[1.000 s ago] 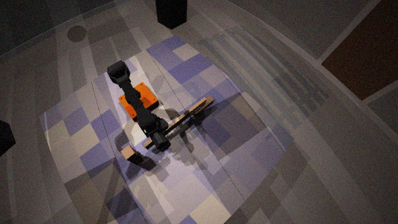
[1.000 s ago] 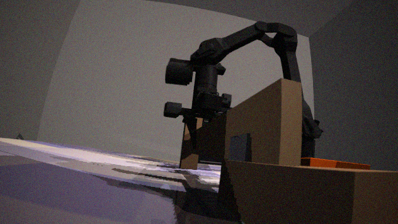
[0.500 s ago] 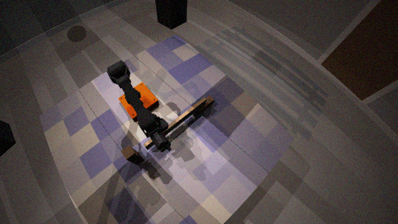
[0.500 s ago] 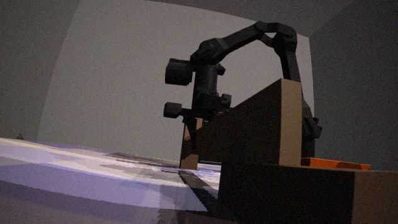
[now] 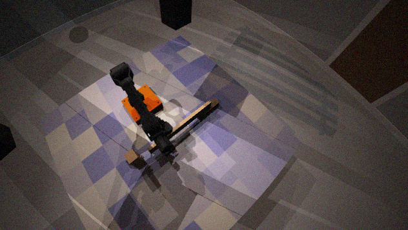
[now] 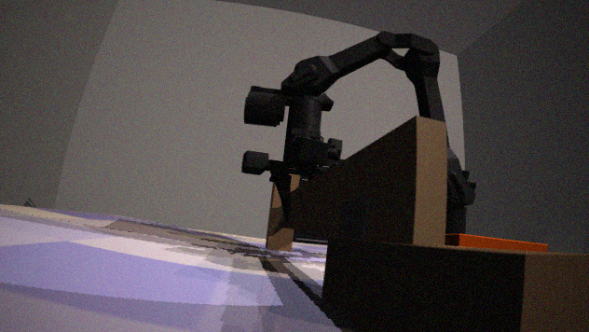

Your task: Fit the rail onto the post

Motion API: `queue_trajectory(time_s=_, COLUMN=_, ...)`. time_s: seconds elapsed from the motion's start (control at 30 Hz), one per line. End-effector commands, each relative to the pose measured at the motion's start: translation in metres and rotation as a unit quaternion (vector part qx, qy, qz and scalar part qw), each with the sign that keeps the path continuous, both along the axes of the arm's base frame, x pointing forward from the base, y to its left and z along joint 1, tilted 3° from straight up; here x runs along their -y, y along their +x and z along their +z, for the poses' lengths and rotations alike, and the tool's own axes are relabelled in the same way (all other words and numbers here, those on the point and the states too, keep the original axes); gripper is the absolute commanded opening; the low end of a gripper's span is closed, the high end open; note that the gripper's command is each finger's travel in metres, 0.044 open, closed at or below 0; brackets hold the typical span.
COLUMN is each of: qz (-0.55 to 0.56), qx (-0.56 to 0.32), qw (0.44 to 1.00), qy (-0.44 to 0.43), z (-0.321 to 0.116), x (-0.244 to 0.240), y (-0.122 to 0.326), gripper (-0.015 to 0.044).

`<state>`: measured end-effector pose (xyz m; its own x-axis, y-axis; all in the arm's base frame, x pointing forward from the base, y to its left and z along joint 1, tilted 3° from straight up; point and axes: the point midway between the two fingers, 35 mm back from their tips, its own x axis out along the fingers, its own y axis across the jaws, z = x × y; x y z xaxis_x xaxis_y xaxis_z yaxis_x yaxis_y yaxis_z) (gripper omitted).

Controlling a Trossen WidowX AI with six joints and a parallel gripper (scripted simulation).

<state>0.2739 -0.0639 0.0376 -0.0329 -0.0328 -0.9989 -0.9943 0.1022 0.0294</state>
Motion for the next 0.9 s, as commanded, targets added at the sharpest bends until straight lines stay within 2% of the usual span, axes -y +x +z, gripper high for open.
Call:
queue_trajectory(time_s=0.0, qz=0.000, qx=0.004, qw=1.000, qy=0.000, z=0.0015, x=0.0003, y=0.0023, gripper=0.0000)
queue_trajectory(time_s=0.87, qz=0.000, qx=0.004, qw=1.000, qy=0.000, z=0.0004, x=0.0048, y=-0.0003, gripper=0.0000)
